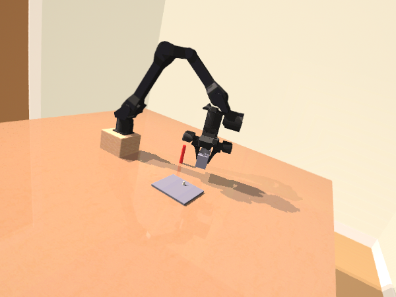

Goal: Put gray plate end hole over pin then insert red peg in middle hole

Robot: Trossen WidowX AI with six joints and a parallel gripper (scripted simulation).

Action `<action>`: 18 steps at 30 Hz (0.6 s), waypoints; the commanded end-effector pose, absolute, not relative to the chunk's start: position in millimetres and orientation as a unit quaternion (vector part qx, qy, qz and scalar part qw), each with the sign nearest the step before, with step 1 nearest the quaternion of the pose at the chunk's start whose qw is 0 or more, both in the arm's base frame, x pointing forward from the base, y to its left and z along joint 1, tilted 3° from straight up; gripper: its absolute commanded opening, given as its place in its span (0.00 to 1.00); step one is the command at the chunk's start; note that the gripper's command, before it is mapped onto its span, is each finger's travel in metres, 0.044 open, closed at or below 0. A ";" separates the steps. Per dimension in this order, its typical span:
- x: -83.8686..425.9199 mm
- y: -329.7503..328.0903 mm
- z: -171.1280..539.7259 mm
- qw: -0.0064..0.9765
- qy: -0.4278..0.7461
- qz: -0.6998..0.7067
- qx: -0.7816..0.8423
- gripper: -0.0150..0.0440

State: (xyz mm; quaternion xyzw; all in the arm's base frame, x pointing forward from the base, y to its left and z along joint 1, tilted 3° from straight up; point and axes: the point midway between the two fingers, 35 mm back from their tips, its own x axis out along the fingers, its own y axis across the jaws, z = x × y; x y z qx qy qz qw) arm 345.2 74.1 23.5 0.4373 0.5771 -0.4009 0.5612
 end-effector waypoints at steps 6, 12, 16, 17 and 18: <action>344.3 71.7 50.0 0.562 0.577 -0.399 0.438 0.25; 341.5 69.8 69.1 0.562 0.577 -0.399 0.438 0.25; 338.9 68.4 81.8 0.562 0.577 -0.399 0.438 0.25; 338.2 68.0 85.0 0.562 0.577 -0.399 0.438 0.25; 337.4 67.7 88.2 0.562 0.577 -0.399 0.438 0.25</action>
